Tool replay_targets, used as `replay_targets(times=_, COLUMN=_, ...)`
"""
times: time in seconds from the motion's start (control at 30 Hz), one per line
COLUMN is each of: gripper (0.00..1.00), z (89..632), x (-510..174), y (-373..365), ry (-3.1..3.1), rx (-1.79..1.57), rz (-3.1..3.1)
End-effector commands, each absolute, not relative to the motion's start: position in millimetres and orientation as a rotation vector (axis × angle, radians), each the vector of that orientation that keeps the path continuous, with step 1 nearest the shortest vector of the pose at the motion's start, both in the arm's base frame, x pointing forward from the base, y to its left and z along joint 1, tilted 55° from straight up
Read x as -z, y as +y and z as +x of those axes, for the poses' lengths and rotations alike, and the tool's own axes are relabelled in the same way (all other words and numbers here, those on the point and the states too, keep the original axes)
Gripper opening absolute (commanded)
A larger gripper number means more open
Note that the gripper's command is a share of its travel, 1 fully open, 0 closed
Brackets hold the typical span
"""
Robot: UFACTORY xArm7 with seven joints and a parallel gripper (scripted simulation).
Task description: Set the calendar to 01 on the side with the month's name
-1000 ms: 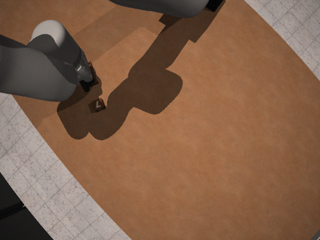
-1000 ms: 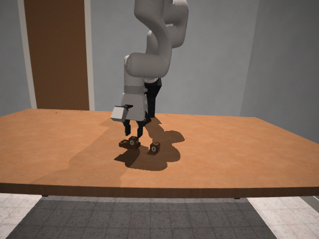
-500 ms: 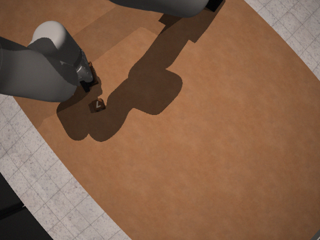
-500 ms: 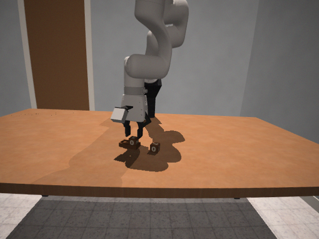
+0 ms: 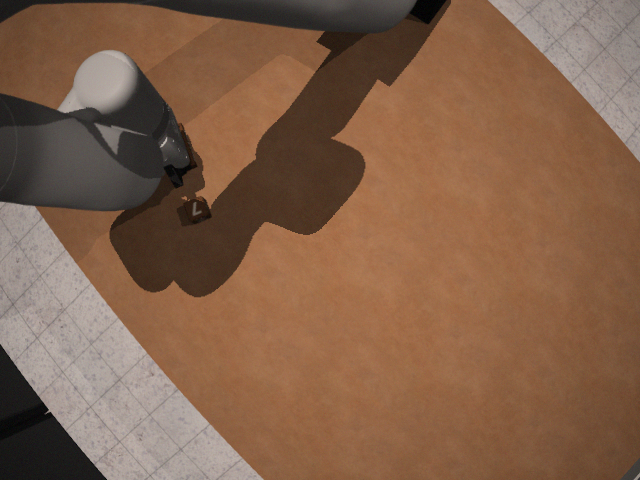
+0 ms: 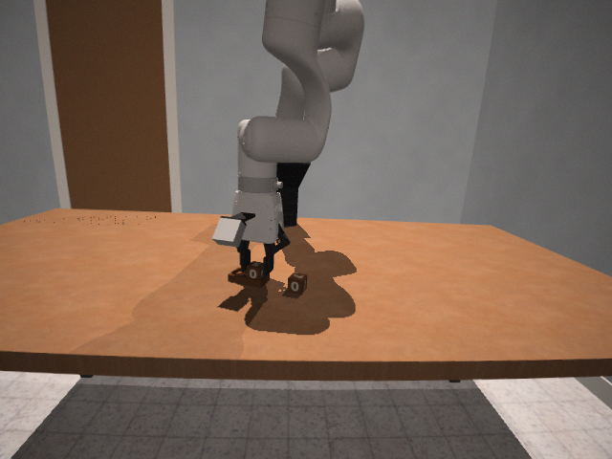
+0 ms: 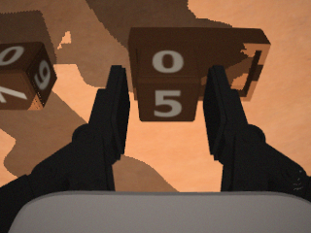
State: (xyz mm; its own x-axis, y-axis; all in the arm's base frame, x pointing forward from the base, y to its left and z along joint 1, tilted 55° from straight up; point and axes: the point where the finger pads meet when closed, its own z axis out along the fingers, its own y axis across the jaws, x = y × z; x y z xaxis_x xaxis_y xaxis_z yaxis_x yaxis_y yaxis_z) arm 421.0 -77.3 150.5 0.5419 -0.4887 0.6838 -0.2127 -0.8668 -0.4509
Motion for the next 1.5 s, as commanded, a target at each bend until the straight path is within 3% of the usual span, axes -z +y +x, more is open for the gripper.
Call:
replay_targets(times=0.0, gripper=0.49, z=424.8, x=-148.2, y=-77.3, ry=0.582, rx=1.239, rz=-2.467)
replay_targets(times=1.27, gripper=0.49, z=425.2, x=-147.8, y=-77.3, ry=0.582, rx=1.239, rz=-2.467)
replay_targets(times=1.3, gripper=0.29, z=425.2, x=-147.8, y=-77.3, ry=0.582, rx=1.239, rz=-2.467)
replay_targets(times=1.47, gripper=0.29, z=425.2, x=-147.8, y=-77.3, ry=0.582, rx=1.239, rz=-2.467)
